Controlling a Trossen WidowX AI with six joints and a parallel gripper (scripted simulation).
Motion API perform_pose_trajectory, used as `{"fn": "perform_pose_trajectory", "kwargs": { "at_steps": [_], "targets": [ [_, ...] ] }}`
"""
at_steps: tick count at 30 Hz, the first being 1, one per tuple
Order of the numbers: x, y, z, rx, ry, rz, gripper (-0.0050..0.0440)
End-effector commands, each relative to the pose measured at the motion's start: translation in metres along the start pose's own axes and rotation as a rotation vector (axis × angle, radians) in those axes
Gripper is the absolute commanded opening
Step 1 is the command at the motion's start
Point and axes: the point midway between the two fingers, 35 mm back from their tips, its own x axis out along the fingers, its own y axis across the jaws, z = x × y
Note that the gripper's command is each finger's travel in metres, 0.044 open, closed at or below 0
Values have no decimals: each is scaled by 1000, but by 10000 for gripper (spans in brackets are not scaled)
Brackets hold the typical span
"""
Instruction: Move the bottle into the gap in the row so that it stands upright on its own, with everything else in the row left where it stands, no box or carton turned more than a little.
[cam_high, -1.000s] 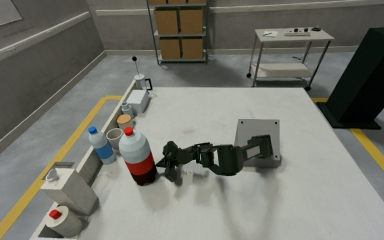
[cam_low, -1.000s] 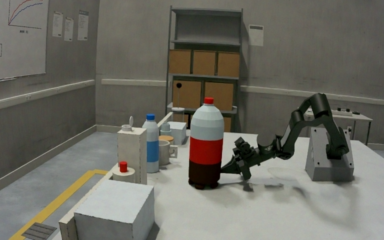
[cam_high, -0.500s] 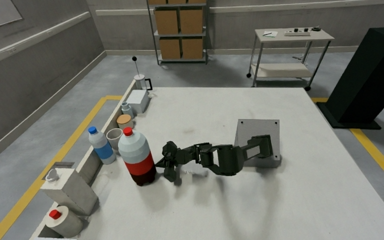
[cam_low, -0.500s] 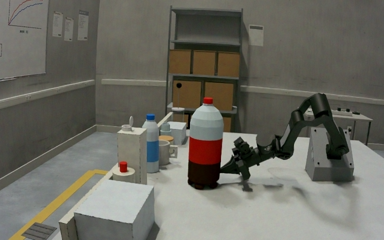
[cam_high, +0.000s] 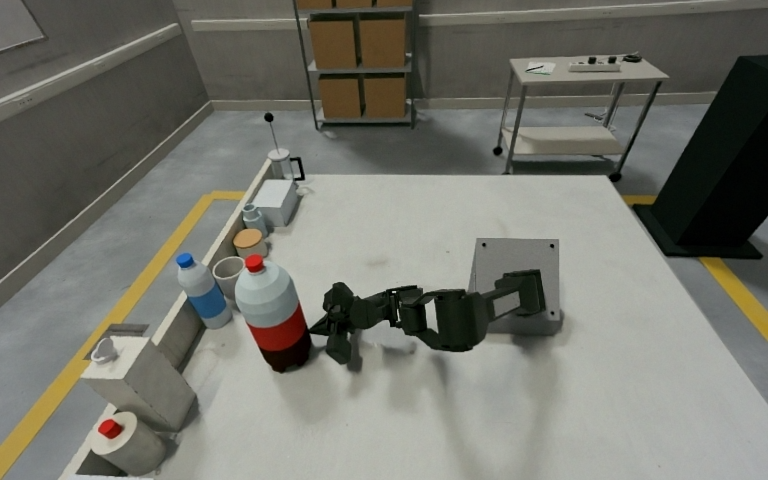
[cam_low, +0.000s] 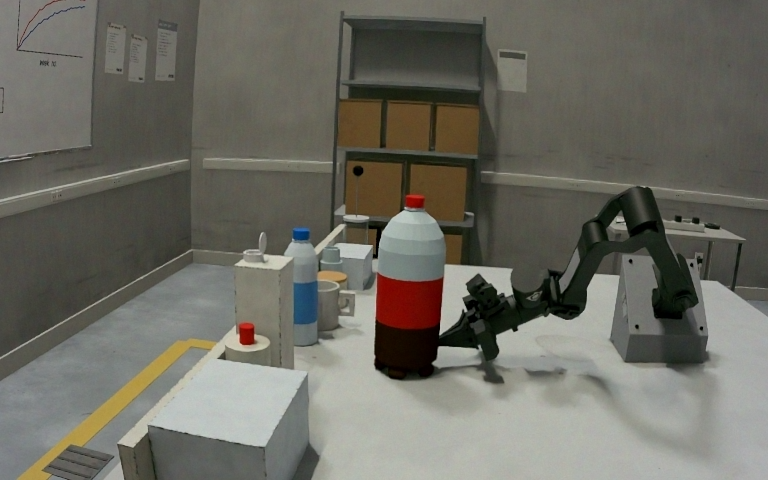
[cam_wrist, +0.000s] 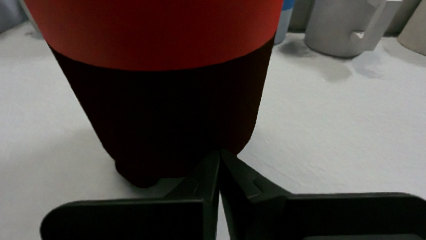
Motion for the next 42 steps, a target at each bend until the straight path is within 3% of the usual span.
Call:
{"fn": "perform_pose_trajectory", "kwargs": {
  "at_steps": [1,42],
  "targets": [
    [5,15,10,-13,-23,35,-50],
    [6,15,8,-9,-16,25,-50]
  ]
}}
